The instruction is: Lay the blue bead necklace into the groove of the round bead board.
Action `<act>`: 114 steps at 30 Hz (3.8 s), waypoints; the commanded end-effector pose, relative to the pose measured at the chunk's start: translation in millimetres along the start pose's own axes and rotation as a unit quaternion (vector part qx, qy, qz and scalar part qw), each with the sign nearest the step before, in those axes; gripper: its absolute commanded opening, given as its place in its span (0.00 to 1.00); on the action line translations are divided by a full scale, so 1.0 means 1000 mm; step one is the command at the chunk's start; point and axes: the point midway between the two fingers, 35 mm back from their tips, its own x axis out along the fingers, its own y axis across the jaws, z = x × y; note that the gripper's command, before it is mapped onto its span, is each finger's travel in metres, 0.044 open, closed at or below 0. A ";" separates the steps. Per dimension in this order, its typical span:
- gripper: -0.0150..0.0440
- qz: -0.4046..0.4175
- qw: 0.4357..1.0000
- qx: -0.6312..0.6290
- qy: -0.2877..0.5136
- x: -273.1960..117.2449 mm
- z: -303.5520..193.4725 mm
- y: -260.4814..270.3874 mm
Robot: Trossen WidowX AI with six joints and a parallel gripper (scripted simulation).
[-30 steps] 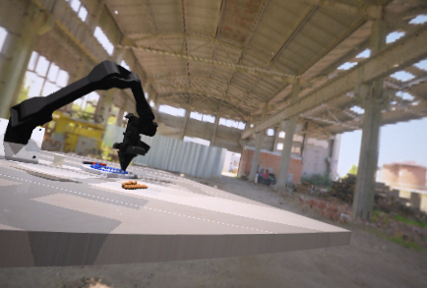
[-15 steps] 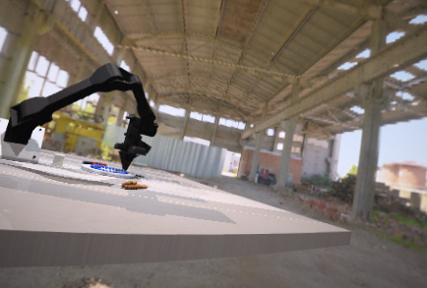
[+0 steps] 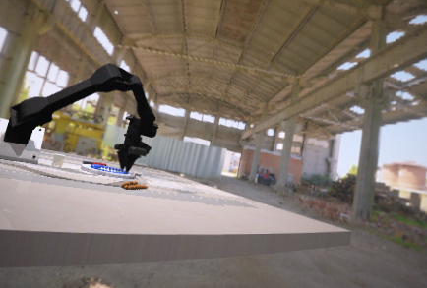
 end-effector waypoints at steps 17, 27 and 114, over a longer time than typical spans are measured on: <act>1.00 0.000 1.000 -0.002 0.000 -0.005 0.000 0.000; 1.00 0.000 1.000 -0.002 0.000 -0.005 0.000 0.000; 0.25 0.002 0.990 0.143 0.003 0.001 -0.011 -0.004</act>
